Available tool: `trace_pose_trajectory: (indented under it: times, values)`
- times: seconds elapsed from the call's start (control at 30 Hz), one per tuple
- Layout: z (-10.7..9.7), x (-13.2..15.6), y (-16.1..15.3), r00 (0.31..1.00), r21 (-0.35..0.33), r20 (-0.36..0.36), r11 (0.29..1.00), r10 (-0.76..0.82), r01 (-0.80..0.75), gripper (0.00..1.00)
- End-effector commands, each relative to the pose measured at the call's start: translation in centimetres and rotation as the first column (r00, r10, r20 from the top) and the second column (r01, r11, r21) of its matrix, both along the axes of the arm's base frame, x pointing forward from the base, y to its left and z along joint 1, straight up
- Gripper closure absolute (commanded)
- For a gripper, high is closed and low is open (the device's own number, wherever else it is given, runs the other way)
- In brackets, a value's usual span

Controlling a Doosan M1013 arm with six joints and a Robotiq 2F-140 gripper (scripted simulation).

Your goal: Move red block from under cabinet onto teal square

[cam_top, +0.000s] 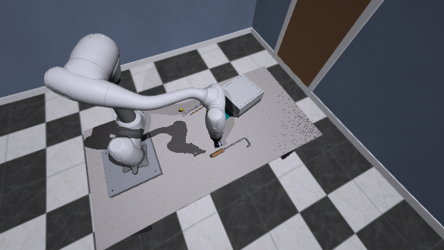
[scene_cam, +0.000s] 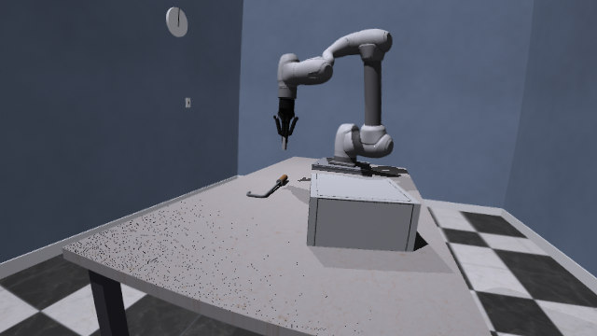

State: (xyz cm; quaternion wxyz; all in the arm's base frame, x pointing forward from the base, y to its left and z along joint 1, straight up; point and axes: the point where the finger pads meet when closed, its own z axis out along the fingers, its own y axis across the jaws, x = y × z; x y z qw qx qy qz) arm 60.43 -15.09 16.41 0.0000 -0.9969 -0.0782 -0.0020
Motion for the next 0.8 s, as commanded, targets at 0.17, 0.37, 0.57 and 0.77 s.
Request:
trace_pose_trajectory:
  times: [0.17,0.37,0.57,0.77]
  values:
    - [0.1,-0.38,0.14,1.0,0.005,-0.003,1.0,-0.007,0.007,1.0]
    - [0.1,-0.38,0.14,1.0,0.005,-0.003,1.0,-0.007,0.007,1.0]
    - [0.1,-0.38,0.13,1.0,0.005,-0.003,1.0,-0.001,0.001,1.0]
    - [0.08,-0.32,0.08,0.997,0.004,-0.005,0.997,0.075,-0.075,1.0]
